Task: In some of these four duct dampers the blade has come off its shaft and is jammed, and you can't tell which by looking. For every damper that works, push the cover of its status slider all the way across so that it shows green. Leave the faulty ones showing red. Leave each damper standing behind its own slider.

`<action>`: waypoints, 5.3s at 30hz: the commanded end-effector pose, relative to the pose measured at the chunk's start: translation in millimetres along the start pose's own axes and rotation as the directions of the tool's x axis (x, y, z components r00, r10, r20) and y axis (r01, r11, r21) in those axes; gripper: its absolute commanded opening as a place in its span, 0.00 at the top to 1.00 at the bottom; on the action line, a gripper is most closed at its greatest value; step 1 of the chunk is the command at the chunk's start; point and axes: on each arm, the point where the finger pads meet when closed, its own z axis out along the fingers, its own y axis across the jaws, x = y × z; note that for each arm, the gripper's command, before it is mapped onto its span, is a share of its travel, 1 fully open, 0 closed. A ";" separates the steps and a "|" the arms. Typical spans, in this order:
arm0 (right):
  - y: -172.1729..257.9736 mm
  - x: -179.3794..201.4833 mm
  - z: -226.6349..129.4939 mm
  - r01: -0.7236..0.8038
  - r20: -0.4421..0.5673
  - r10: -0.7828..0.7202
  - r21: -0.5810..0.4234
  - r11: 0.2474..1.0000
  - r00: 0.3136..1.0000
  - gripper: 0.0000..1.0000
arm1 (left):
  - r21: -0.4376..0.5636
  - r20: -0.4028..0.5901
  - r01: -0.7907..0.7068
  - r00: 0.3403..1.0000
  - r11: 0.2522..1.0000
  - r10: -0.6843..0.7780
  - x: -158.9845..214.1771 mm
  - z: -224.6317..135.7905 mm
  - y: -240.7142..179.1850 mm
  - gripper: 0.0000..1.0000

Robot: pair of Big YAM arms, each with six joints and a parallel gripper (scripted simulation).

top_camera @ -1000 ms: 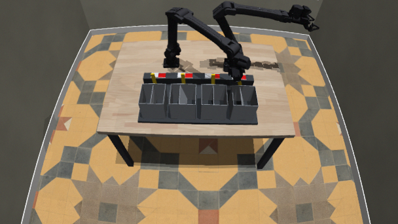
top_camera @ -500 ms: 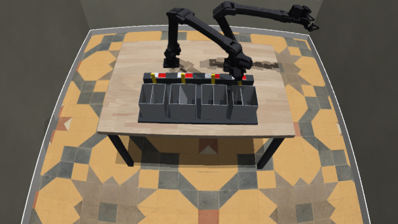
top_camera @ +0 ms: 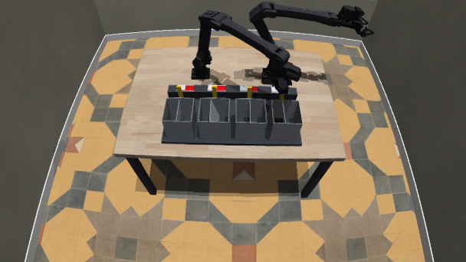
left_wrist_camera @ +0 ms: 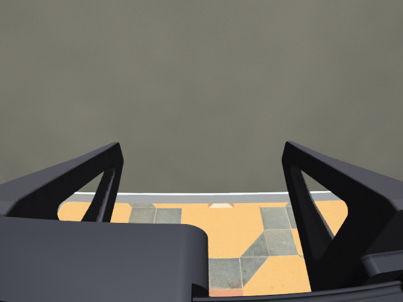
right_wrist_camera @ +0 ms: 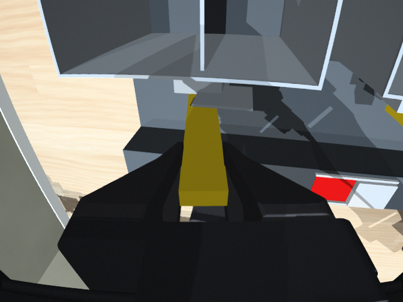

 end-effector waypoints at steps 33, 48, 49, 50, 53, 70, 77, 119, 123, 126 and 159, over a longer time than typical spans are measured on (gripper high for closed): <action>30.6 -1.5 -6.2 0.012 0.015 -0.013 0.111 0.994 1.000 0.83 | 0.007 0.084 0.009 0.996 1.000 -0.010 -46.5 2.7 -4.5 0.00; 30.6 -1.5 -6.2 0.012 0.015 -0.013 0.111 0.994 1.000 0.79 | 0.007 0.084 0.009 0.996 1.000 -0.010 -46.5 2.7 -4.5 0.00; 30.6 -1.5 -6.2 0.012 0.015 -0.013 0.111 0.994 1.000 0.75 | 0.007 0.084 0.009 0.996 1.000 -0.010 -46.5 2.7 -4.5 0.00; 30.6 -1.5 -6.2 0.012 0.015 -0.013 0.111 0.994 1.000 0.75 | 0.007 0.084 0.009 0.996 1.000 -0.010 -46.5 2.7 -4.5 0.00; 30.9 -1.3 -6.2 0.012 0.014 -0.013 0.109 0.994 1.000 0.71 | 0.007 0.084 0.009 0.996 1.000 -0.010 -46.5 2.7 -4.5 0.00; 32.0 -1.8 -8.4 0.012 0.017 -0.014 0.105 0.994 1.000 0.64 | 0.007 0.084 0.009 0.996 1.000 -0.010 -46.5 2.7 -4.5 0.00; 34.0 -2.2 -21.3 0.012 0.025 -0.015 0.092 0.996 1.000 0.64 | 0.007 0.084 0.009 0.996 1.000 -0.010 -46.5 2.7 -4.5 0.00; 29.4 -103.0 -47.3 0.003 0.024 -0.007 0.135 0.991 1.000 0.64 | 0.007 0.084 0.009 0.996 1.000 -0.010 -46.5 2.7 -4.5 0.00; 27.2 -123.9 -39.2 0.002 0.024 -0.006 0.142 0.990 1.000 0.64 | 0.007 0.084 0.009 0.996 1.000 -0.010 -46.5 2.7 -4.5 0.00; 37.2 -112.3 -37.4 0.025 0.017 -0.027 0.139 0.990 0.999 0.64 | 0.007 0.084 0.009 0.996 1.000 -0.010 -46.5 2.7 -4.5 0.00; 29.2 -119.1 -41.3 0.003 0.025 -0.007 0.135 0.991 1.000 0.64 | 0.007 0.084 0.009 0.996 1.000 -0.010 -46.5 2.7 -4.5 0.00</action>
